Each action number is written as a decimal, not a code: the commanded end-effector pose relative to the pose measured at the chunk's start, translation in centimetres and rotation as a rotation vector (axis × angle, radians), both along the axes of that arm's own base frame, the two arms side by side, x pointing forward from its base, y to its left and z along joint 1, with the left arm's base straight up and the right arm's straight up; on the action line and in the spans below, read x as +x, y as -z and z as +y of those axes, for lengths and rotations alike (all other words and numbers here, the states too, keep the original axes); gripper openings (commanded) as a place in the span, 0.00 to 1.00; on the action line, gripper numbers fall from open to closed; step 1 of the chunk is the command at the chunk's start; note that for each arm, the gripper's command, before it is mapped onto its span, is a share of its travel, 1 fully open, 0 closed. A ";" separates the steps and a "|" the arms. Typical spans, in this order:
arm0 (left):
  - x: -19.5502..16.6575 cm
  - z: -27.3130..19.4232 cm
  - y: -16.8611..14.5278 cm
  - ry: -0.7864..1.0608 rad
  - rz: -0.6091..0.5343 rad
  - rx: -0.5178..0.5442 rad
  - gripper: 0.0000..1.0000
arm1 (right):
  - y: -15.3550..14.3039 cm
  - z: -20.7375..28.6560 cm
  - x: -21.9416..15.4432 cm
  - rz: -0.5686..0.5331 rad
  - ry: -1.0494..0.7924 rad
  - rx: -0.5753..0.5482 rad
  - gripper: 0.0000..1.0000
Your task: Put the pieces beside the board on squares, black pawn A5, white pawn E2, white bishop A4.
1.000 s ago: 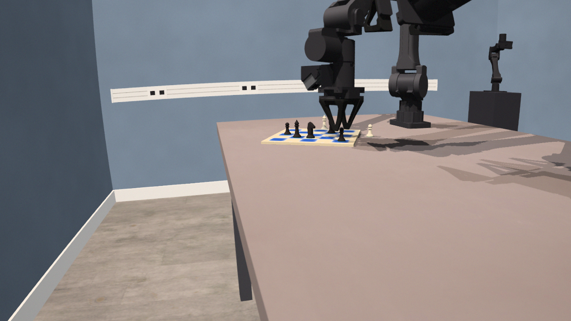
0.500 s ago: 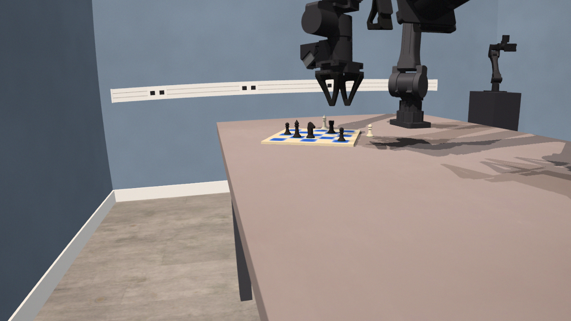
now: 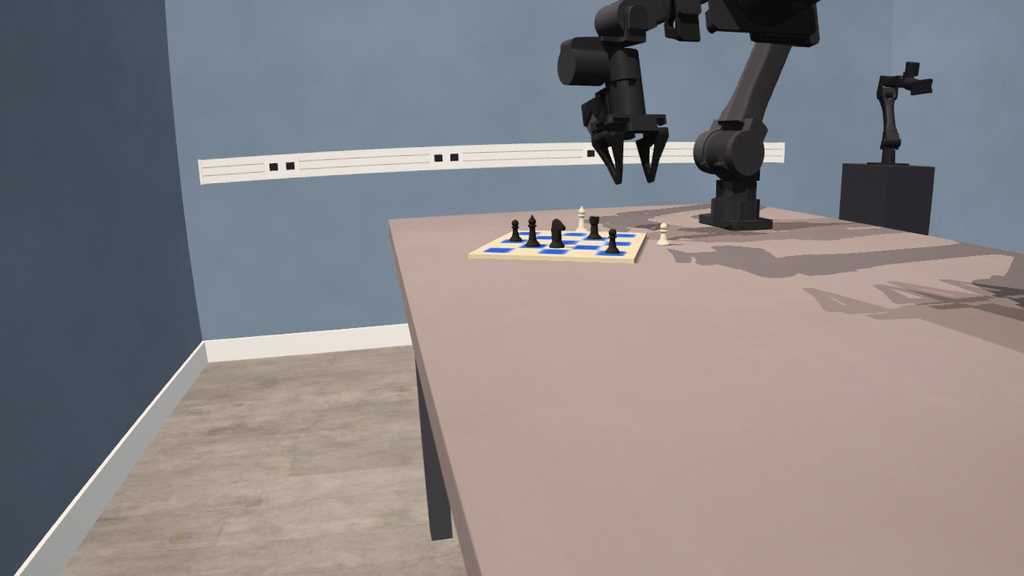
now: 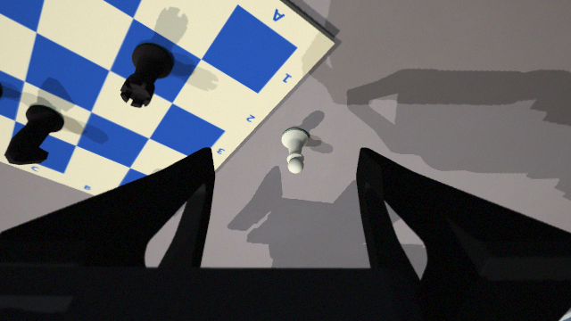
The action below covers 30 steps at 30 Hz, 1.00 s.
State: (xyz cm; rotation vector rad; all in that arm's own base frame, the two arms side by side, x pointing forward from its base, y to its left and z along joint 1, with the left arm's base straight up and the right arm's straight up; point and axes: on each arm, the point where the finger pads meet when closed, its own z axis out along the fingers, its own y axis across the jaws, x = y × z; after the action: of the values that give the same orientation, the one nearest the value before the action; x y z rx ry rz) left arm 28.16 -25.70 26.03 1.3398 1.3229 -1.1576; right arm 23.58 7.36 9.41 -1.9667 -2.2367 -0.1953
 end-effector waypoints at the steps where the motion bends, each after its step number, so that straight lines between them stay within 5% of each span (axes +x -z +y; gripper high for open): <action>1: 1.7 -0.6 -2.5 0.000 -0.048 -0.022 1.00 | -1.4 -1.2 0.3 -0.034 0.012 0.024 0.60; 6: 1.6 -0.6 -2.5 0.000 -0.048 -0.022 1.00 | -1.1 -1.6 -0.2 -0.032 -0.050 0.034 0.60; 14: 1.6 -0.6 -2.5 0.000 -0.050 -0.022 1.00 | -1.3 0.1 0.2 -0.111 -0.564 0.026 0.60; 16: 1.6 -0.6 -2.5 0.000 -0.050 -0.022 1.00 | -1.3 0.7 0.5 -0.133 -0.678 0.019 0.38; 17: 1.6 -0.6 -2.5 0.000 -0.050 -0.022 1.00 | -1.3 1.0 0.5 -0.142 -0.736 0.015 0.34; 30: 1.6 -0.6 -2.5 0.000 -0.050 -0.022 1.00 | -0.5 4.1 0.4 -0.214 -1.410 -0.026 0.34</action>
State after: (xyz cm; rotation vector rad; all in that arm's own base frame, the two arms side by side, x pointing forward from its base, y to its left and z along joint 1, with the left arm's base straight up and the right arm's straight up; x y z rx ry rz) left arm 28.19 -25.72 26.06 1.3368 1.3251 -1.1601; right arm 21.63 9.84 8.25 -0.4071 -3.0128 -0.1107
